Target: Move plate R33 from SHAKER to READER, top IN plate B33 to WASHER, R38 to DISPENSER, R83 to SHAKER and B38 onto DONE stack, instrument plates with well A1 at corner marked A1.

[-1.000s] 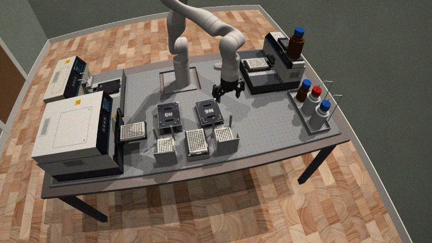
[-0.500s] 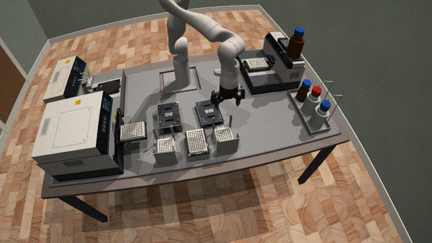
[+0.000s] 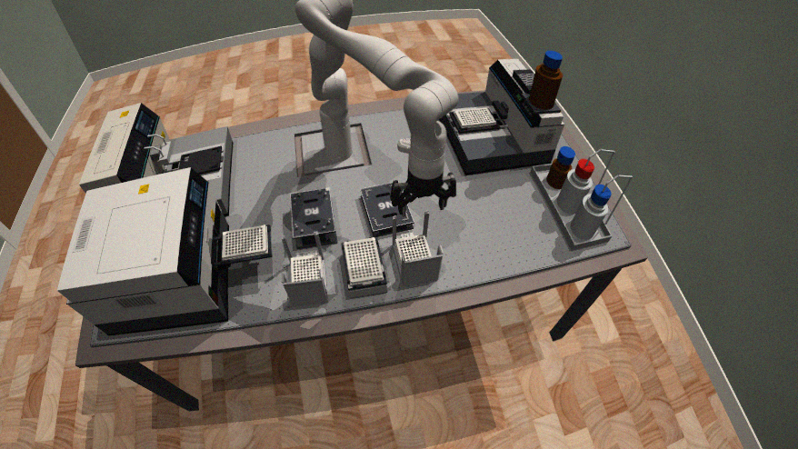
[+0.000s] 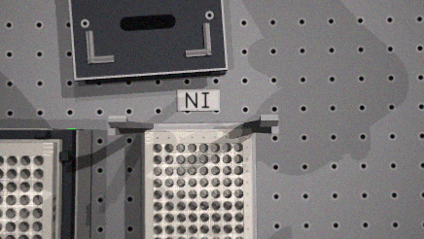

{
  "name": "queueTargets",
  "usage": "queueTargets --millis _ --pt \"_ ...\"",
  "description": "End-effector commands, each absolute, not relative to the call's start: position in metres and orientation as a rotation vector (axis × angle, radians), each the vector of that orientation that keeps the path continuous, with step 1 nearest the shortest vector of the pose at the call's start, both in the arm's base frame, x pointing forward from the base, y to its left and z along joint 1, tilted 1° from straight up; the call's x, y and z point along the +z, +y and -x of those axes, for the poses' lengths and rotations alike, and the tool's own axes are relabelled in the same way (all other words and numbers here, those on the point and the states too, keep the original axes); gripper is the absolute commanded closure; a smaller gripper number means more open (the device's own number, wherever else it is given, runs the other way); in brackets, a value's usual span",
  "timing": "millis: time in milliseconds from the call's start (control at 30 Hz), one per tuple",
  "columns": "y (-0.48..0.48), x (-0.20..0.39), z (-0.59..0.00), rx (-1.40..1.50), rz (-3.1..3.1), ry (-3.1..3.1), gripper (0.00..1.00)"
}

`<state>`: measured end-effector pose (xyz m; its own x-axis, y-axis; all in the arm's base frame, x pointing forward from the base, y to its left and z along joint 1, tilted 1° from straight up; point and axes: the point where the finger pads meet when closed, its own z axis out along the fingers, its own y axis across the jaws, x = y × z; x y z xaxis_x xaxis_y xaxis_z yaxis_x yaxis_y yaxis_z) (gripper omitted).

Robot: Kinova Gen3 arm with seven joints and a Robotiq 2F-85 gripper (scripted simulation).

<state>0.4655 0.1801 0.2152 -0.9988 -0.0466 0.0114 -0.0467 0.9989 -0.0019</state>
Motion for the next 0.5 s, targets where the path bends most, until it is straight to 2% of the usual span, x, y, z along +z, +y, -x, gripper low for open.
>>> queueTargets --millis 0,467 --pt "0.176 0.213 -0.480 0.015 -0.079 -3.127 0.00" --pt "0.172 0.212 -0.519 0.015 -0.081 -3.127 0.00"
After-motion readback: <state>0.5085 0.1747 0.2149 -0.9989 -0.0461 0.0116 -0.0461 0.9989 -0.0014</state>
